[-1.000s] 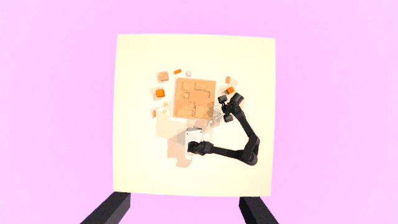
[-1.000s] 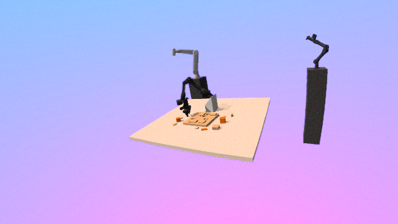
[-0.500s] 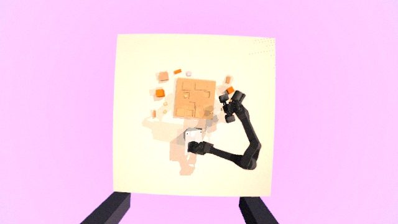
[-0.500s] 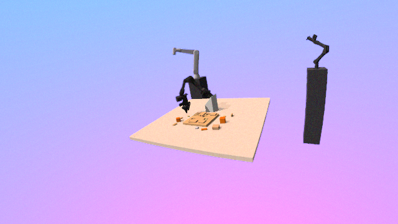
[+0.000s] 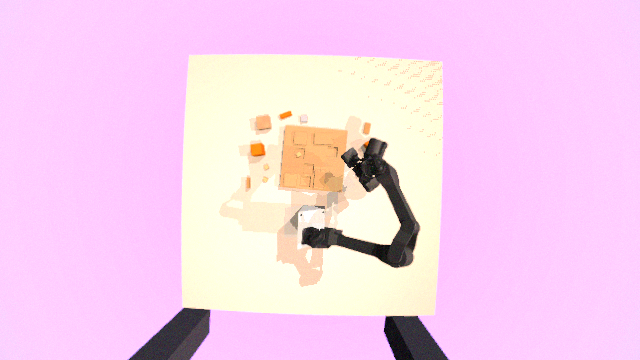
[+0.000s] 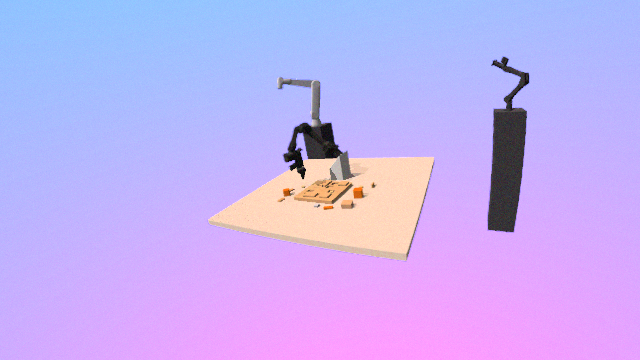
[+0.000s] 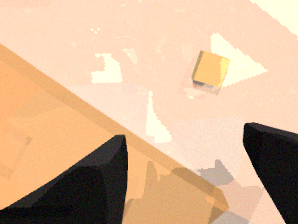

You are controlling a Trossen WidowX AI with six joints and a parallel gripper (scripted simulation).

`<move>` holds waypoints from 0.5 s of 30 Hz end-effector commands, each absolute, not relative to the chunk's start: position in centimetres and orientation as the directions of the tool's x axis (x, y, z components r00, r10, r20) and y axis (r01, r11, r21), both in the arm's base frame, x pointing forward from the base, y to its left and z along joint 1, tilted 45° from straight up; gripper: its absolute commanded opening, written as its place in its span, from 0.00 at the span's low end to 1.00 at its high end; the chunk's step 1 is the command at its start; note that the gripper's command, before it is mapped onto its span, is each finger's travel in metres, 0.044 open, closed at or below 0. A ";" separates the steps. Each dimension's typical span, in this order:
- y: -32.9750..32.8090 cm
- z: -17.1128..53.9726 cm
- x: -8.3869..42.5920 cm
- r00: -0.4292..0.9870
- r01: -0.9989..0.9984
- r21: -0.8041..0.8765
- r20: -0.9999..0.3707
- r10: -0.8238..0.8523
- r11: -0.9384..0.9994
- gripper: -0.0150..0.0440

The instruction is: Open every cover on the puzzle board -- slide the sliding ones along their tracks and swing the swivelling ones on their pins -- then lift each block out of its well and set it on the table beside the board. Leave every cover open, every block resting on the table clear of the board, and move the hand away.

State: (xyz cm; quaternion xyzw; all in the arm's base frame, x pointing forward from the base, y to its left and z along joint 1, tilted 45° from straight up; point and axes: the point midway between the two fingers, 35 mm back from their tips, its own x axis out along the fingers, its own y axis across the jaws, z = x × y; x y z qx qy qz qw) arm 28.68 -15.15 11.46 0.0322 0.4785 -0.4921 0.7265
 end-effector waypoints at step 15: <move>-8.7 5.7 32.7 0.051 -0.069 -0.647 -0.762 -0.645 0.759 0.25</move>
